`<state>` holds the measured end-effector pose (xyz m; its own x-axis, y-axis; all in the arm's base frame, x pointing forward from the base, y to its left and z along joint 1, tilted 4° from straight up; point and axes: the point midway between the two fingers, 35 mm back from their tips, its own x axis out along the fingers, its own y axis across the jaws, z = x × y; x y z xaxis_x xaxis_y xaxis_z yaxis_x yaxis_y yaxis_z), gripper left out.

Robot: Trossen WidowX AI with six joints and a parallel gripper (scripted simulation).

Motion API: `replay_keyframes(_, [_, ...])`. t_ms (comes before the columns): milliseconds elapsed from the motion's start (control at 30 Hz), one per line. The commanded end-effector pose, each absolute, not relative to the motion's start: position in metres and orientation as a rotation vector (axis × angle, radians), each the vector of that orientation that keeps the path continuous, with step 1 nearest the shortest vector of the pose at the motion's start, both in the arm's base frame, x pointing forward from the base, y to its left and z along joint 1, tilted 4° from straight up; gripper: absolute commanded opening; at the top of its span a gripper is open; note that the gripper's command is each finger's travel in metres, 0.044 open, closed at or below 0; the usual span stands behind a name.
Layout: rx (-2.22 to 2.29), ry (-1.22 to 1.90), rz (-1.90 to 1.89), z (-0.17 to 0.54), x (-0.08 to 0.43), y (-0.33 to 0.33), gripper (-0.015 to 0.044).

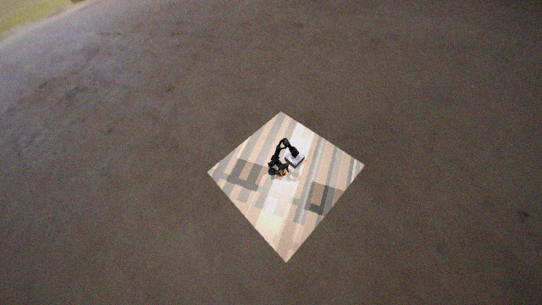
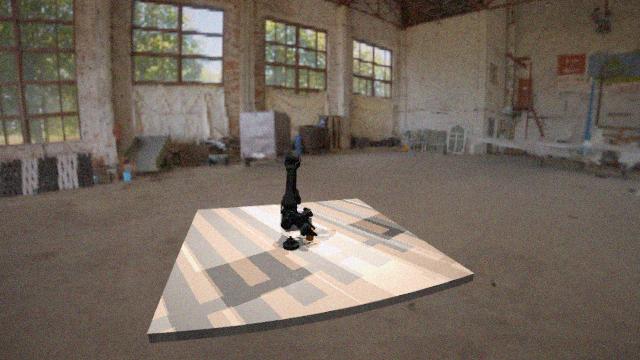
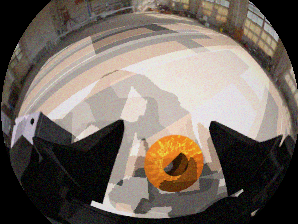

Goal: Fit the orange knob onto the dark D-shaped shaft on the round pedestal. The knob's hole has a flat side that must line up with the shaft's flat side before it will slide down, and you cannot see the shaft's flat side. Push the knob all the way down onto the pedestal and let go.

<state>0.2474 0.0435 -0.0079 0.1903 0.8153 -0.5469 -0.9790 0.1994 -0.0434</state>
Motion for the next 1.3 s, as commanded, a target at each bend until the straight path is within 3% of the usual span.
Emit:
replay_keyframes(0, [-0.430, 0.455, 1.314, -0.008, 0.248, 0.044, 0.0440])
replay_keyframes(133, [-0.430, 0.455, 1.314, 0.000, 0.249, 0.043, 0.0440])
replay_keyframes(333, [-0.432, 0.455, 1.316, 0.070, 0.244, 0.040, 0.0440])
replay_keyframes(533, [-0.439, 0.471, 1.321, 0.072, 0.243, 0.040, 0.0440])
replay_keyframes(700, [-0.674, 0.874, 1.340, 0.066, 0.235, 0.044, 0.0440])
replay_keyframes(867, [-1.003, 1.190, 1.098, 0.088, 0.240, 0.034, 0.0440])
replay_keyframes(1267, [-1.047, 1.215, 1.047, 0.093, 0.242, 0.033, 0.0440])
